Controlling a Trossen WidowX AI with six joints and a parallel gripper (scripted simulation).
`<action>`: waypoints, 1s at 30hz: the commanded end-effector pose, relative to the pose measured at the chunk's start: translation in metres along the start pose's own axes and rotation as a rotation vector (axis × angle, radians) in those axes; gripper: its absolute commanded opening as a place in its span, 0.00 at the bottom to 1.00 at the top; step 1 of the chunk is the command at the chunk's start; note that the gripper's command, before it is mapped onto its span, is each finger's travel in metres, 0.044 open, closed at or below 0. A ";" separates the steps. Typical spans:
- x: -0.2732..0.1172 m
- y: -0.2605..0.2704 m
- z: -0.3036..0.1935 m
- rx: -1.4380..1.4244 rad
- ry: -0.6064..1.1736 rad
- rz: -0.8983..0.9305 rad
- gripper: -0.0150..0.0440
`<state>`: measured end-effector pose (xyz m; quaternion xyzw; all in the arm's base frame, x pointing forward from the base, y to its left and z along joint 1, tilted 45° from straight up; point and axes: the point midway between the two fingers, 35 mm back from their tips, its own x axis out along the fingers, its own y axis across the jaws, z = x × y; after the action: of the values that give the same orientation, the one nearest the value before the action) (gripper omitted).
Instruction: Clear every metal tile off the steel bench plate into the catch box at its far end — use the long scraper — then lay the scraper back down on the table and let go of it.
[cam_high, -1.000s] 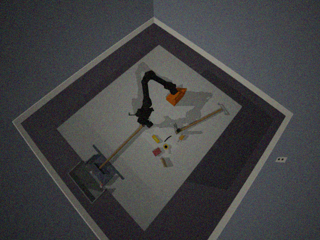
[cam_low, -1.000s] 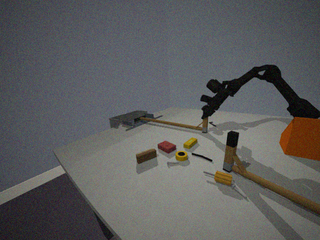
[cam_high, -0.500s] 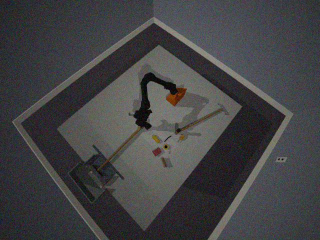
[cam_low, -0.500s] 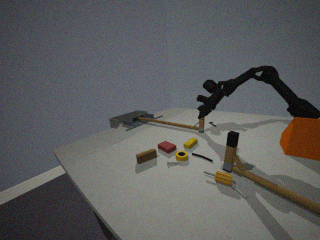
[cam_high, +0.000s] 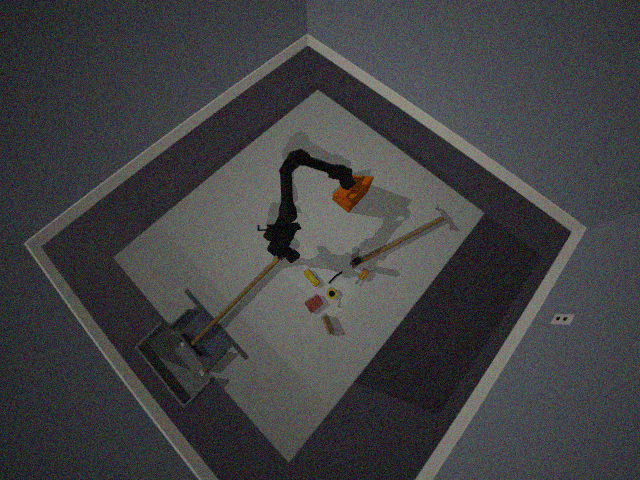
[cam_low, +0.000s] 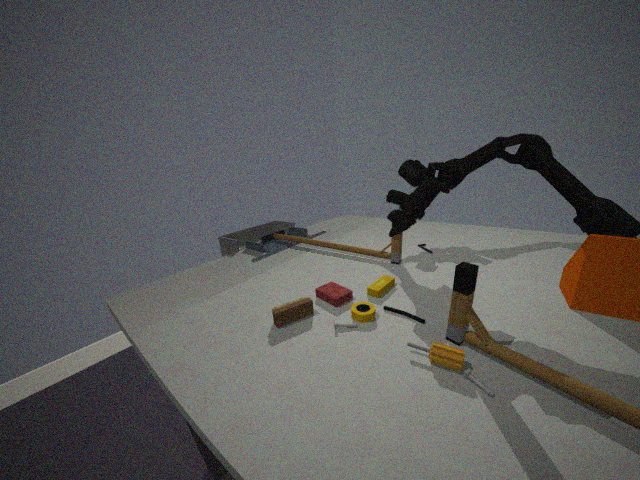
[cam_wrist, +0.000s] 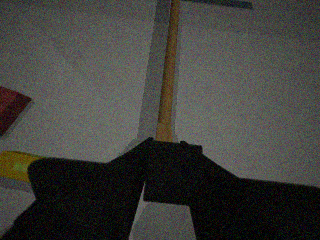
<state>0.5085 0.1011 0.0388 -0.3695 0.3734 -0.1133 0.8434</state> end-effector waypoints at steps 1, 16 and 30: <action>0.001 0.000 0.010 0.002 -0.015 0.004 0.25; 0.012 0.001 0.017 0.000 -0.003 0.000 0.25; 0.012 0.001 0.017 0.000 -0.004 0.000 0.25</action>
<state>0.5294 0.1045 0.0386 -0.3697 0.3721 -0.1122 0.8440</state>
